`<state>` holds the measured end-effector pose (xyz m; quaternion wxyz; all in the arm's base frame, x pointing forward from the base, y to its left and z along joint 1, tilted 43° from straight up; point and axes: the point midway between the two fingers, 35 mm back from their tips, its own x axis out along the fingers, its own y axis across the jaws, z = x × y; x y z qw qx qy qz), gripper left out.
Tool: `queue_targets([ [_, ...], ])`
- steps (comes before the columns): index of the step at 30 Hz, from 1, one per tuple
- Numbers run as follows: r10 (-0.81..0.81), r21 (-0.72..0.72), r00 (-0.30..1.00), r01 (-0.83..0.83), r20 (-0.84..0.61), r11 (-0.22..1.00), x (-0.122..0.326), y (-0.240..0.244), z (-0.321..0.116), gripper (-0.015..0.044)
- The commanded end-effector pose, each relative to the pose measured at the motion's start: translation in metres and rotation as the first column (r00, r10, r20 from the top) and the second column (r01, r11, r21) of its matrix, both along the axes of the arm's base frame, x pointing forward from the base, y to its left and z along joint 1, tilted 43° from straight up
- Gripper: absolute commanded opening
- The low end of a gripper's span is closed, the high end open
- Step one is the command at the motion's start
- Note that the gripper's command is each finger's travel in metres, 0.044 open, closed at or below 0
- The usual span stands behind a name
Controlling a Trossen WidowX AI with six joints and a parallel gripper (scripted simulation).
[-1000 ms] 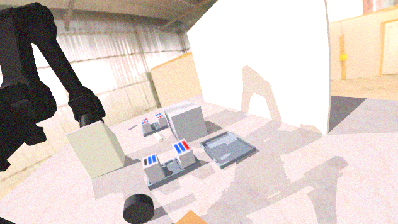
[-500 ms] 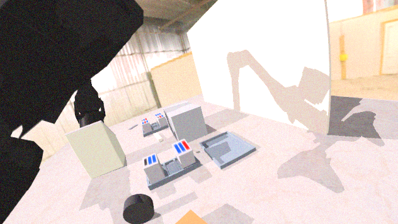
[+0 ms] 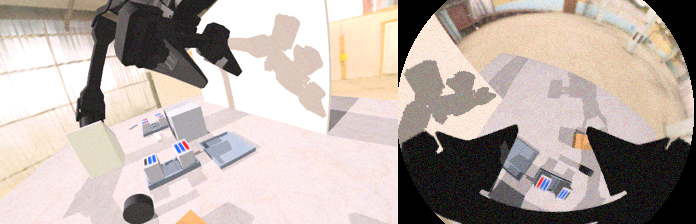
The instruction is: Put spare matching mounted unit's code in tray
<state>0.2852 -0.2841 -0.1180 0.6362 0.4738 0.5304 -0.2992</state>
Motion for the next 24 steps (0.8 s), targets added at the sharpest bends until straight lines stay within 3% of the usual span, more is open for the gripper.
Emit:
queue_targets([
  [1,0.223,0.056,0.974,-0.225,0.04,0.973,0.031,0.03,0.032,0.044],
  [9,0.643,0.152,0.738,-0.673,0.204,0.724,0.082,0.12,0.12,0.044],
  [16,0.813,0.158,0.43,-0.903,0.393,0.401,0.095,0.207,0.209,0.044],
  [21,0.82,0.154,0.398,-0.917,0.412,0.368,0.095,0.217,0.217,0.044],
  [24,0.819,0.154,0.398,-0.917,0.412,0.368,0.097,0.236,0.196,0.044],
])
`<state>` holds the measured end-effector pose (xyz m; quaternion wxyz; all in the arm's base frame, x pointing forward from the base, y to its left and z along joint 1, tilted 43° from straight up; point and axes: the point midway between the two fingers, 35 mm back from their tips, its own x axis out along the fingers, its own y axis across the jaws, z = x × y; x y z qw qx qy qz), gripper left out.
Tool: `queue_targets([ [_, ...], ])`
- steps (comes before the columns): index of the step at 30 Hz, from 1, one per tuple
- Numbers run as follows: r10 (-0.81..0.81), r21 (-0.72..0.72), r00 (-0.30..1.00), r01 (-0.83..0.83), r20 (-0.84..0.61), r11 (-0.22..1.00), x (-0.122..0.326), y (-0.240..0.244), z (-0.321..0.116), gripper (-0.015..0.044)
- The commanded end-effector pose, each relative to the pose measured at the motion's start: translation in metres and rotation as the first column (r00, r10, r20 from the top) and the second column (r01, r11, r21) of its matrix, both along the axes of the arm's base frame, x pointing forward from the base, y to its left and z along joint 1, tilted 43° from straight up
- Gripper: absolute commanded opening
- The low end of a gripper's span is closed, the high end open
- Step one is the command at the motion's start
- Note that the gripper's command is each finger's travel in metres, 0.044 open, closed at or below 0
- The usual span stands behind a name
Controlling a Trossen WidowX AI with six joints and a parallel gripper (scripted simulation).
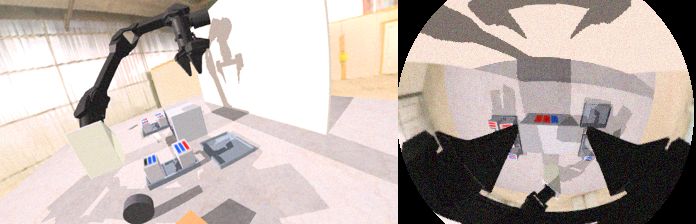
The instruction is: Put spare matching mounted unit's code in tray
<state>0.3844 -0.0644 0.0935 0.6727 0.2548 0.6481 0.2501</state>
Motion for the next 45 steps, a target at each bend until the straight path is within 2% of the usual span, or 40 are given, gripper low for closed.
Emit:
queue_targets([
  [1,0.006,0.015,1.0,-0.006,-0.02,1.0,-0.002,0.024,-0.024,0.044],
  [4,0.007,0.017,1.0,-0.006,-0.02,1.0,-0.003,0.037,-0.037,0.044],
  [18,0.007,0.017,1.0,-0.006,-0.02,1.0,-0.003,0.037,-0.037,0.044],
  [21,0.14,0.002,0.985,-0.141,0.103,0.99,-0.008,0.051,-0.022,0.044],
  [23,0.318,-0.043,0.911,-0.318,0.263,0.947,-0.016,0.071,-0.004,0.044],
  [25,0.477,-0.115,0.78,-0.474,0.406,0.873,-0.027,0.09,0.014,0.044],
  [29,0.699,-0.32,0.38,-0.688,0.606,0.651,-0.054,0.127,0.045,0.044],
  [32,0.753,-0.492,0.036,-0.737,0.657,0.465,-0.078,0.149,0.063,0.044],
  [33,0.752,-0.522,-0.025,-0.736,0.658,0.432,-0.082,0.153,0.066,0.044],
  [42,0.752,-0.532,-0.045,-0.735,0.658,0.421,-0.083,0.154,0.067,0.044],
  [45,0.752,-0.532,-0.046,-0.735,0.658,0.421,-0.082,0.162,0.057,0.0361],
])
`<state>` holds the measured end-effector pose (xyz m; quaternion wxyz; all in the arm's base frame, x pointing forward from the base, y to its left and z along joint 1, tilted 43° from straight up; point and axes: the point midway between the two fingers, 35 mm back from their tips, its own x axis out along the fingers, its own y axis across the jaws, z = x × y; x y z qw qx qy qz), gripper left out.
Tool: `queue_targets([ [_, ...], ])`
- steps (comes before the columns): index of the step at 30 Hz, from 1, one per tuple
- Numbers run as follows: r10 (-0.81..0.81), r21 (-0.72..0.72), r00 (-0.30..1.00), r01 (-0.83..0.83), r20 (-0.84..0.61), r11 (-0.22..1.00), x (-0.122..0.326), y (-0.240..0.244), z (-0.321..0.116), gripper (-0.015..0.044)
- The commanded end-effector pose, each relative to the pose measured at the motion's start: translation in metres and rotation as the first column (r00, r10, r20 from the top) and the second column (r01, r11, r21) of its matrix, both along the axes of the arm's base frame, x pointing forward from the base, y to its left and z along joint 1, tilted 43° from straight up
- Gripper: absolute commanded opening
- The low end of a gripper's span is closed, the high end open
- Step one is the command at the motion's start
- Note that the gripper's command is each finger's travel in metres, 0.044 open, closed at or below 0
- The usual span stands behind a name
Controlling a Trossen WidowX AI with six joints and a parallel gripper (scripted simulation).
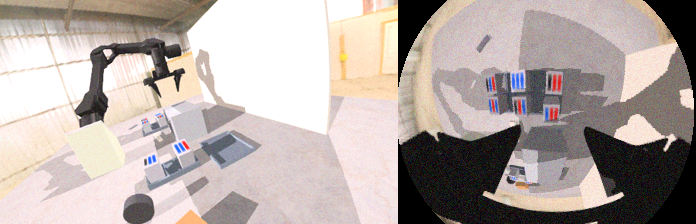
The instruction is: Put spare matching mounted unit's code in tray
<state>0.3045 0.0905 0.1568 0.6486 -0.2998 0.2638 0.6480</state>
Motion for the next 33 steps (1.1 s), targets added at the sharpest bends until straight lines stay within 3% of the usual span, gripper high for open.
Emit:
queue_targets([
  [1,0.01,0.003,1.0,-0.01,-0.002,1.0,-0.001,0.012,-0.012,0.0335],
  [3,0.01,0.005,1.0,-0.01,-0.001,1.0,0.001,0.023,-0.025,0.03],
  [33,0.011,0.003,1.0,-0.011,-0.001,1.0,0.004,0.048,-0.053,0.03],
])
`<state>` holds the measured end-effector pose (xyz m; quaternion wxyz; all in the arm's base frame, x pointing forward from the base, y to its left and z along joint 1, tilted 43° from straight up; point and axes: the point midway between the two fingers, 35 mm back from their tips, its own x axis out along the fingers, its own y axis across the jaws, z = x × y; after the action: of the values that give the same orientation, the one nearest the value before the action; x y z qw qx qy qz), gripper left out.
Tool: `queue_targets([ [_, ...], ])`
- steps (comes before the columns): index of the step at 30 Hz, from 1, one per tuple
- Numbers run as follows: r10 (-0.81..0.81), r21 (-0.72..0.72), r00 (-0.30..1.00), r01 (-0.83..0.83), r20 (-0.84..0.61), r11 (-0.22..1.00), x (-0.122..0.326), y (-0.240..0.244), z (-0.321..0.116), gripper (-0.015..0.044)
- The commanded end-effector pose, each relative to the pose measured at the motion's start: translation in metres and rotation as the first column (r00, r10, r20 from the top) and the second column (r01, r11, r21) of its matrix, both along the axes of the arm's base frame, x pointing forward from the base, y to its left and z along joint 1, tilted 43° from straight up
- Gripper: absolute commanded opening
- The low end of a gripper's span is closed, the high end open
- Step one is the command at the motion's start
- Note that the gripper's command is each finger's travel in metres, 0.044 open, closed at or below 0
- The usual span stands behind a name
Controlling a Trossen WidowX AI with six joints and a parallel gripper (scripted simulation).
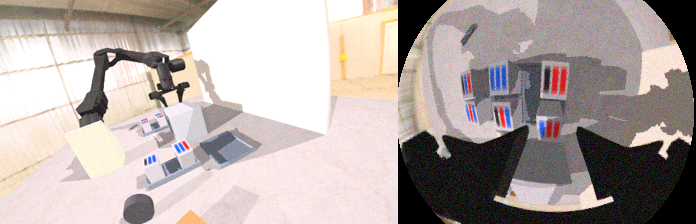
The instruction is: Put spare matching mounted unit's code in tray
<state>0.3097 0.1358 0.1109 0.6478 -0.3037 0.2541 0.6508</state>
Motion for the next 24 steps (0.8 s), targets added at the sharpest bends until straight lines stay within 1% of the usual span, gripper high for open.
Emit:
queue_targets([
  [1,-0.002,-0.005,1.0,0.002,-0.016,1.0,-0.001,0.004,-0.008,0.03],
  [24,-0.002,-0.001,1.0,0.002,-0.016,1.0,-0.003,0.031,-0.035,0.03],
])
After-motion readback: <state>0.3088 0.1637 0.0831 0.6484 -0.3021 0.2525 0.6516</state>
